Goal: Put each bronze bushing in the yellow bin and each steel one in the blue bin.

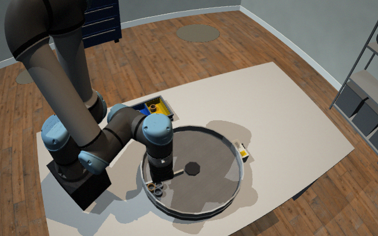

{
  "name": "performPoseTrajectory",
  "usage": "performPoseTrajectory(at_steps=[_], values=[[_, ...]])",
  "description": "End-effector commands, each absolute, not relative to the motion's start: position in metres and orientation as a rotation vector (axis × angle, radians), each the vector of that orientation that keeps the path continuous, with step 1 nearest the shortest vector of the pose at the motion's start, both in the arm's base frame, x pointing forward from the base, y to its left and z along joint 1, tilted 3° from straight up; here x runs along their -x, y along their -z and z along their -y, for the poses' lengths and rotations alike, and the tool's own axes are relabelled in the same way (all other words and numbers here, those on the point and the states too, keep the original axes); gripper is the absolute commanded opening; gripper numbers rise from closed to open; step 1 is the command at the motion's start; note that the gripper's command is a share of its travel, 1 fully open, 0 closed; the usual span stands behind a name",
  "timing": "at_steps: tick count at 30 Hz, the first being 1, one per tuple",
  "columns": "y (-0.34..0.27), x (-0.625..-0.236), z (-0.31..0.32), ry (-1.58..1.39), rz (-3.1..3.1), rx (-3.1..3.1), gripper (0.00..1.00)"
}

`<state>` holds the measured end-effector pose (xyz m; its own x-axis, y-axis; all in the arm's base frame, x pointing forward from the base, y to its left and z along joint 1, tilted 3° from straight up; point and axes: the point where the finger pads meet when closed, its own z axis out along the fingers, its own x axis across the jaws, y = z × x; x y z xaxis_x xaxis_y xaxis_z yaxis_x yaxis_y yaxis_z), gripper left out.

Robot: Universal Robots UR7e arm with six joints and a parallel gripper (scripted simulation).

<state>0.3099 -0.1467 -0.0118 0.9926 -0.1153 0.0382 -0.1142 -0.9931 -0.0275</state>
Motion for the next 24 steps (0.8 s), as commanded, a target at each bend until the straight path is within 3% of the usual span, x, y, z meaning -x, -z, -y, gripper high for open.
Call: performPoseTrajectory(at_steps=[1,24], values=[[0.021,-0.311,0.147,0.064,-0.179,3.112,0.4],[0.051,-0.312,0.148,0.064,-0.178,3.112,0.4]])
